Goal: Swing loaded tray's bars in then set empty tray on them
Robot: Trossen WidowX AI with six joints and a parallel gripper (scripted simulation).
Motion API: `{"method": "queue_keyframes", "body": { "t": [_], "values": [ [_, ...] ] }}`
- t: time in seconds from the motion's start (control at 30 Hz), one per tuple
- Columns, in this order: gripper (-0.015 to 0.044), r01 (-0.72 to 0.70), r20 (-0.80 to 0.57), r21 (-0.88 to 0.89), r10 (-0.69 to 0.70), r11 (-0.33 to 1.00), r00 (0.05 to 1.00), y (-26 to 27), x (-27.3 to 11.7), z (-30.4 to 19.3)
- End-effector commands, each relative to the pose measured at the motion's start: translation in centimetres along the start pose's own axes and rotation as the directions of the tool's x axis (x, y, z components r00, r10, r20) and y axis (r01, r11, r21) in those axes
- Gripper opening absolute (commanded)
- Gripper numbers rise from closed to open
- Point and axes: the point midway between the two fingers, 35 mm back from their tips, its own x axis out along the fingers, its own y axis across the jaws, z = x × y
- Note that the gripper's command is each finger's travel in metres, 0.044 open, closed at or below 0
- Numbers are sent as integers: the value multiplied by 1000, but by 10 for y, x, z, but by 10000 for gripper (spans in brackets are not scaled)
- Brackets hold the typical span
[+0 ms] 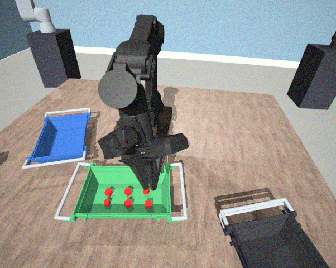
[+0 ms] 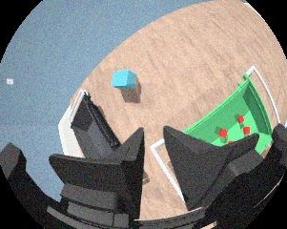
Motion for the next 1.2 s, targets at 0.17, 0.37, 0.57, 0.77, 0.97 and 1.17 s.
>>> {"method": "queue_keyframes", "body": {
  "t": [0.17, 0.37, 0.57, 0.77, 0.97, 1.17],
  "values": [
    [88, 199, -334, -580, -454, 790, 826, -13, 42, -136],
    [88, 192, -347, -634, -497, 749, 795, -16, 42, -147],
    [88, 192, -347, -634, -497, 749, 795, -16, 43, -147],
    [88, 192, -347, -634, -497, 749, 795, -23, 57, -153],
    [88, 192, -347, -634, -497, 749, 795, -36, 76, -161],
    [88, 192, -347, -634, -497, 749, 795, -46, 90, -168]
  ]
}}
